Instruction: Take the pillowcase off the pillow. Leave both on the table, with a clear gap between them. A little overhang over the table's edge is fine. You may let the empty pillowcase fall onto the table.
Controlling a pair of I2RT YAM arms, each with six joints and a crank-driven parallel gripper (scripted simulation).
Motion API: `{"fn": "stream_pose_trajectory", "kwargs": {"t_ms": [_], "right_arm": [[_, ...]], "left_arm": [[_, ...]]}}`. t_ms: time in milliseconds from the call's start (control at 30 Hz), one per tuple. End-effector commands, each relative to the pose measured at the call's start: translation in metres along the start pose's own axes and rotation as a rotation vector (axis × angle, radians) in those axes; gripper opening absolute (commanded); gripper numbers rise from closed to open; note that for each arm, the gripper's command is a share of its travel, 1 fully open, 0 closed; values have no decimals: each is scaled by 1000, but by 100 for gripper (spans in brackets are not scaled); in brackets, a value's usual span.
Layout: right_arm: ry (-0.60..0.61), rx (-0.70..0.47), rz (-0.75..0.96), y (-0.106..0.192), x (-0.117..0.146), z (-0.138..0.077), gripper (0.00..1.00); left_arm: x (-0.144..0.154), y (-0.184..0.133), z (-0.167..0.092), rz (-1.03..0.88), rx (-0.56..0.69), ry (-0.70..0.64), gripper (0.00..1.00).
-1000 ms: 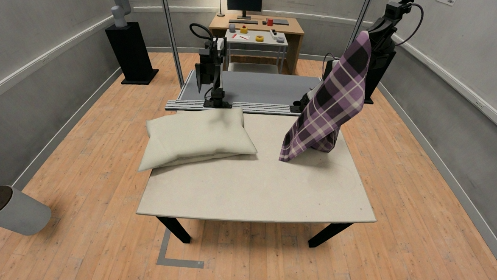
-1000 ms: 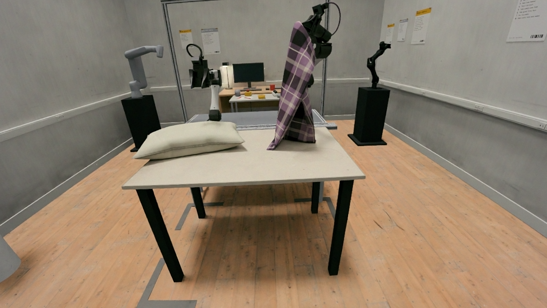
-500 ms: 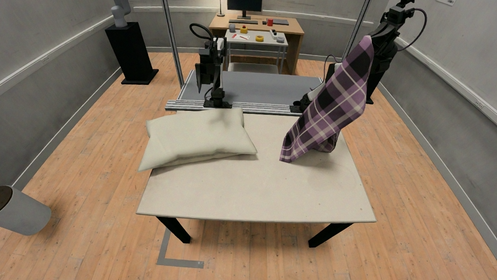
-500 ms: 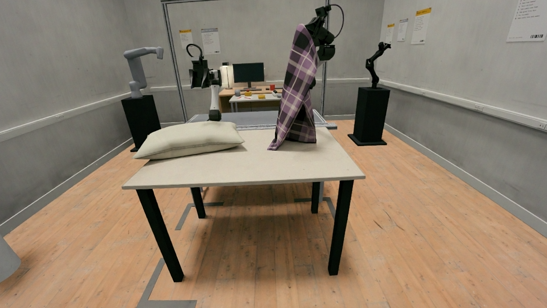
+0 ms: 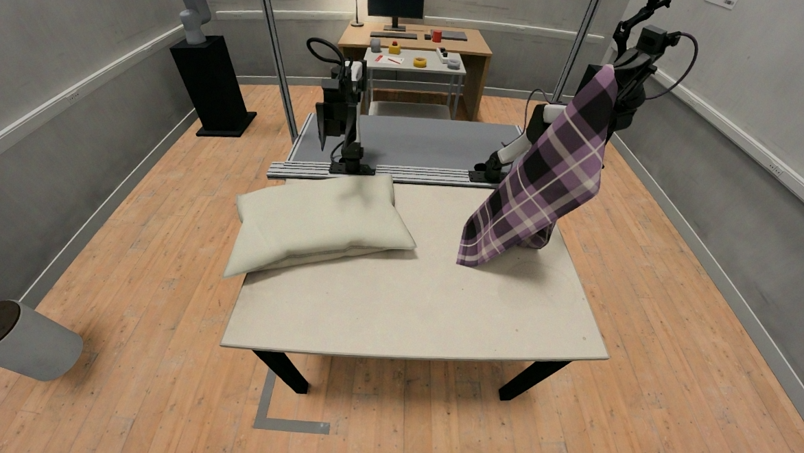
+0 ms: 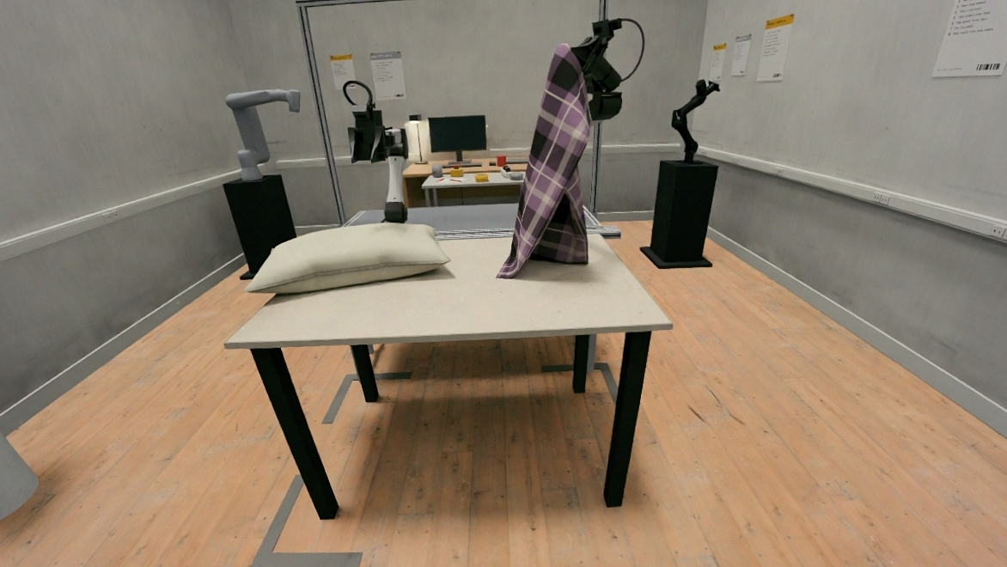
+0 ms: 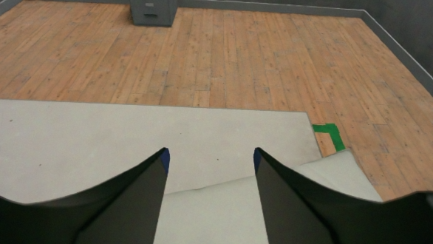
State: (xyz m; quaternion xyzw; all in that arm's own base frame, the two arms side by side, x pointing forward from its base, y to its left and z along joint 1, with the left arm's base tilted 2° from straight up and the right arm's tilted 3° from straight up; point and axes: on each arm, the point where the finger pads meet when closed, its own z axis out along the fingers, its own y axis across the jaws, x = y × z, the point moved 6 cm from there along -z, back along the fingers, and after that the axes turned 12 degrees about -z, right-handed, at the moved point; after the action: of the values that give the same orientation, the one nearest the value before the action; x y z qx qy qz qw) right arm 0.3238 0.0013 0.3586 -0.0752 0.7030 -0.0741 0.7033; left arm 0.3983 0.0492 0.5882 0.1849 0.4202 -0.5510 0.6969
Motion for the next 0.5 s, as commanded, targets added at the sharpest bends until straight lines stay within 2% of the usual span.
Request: {"fn": "stream_pose_trajectory", "kwargs": {"t_ms": [0,100,333,467], "right_arm": [[14,12,-9,-2,7,1,63],[14,12,-9,-2,7,1,63],[14,12,-9,-2,7,1,63],[14,12,-9,-2,7,1,63]], "left_arm": [[-10,-13,6,57,23,-82,1],[-10,-12,5,60,20,-92,1],[-11,4,-3,83,11,-217,1],[-11,1,-3,94,15,-249,1]]}}
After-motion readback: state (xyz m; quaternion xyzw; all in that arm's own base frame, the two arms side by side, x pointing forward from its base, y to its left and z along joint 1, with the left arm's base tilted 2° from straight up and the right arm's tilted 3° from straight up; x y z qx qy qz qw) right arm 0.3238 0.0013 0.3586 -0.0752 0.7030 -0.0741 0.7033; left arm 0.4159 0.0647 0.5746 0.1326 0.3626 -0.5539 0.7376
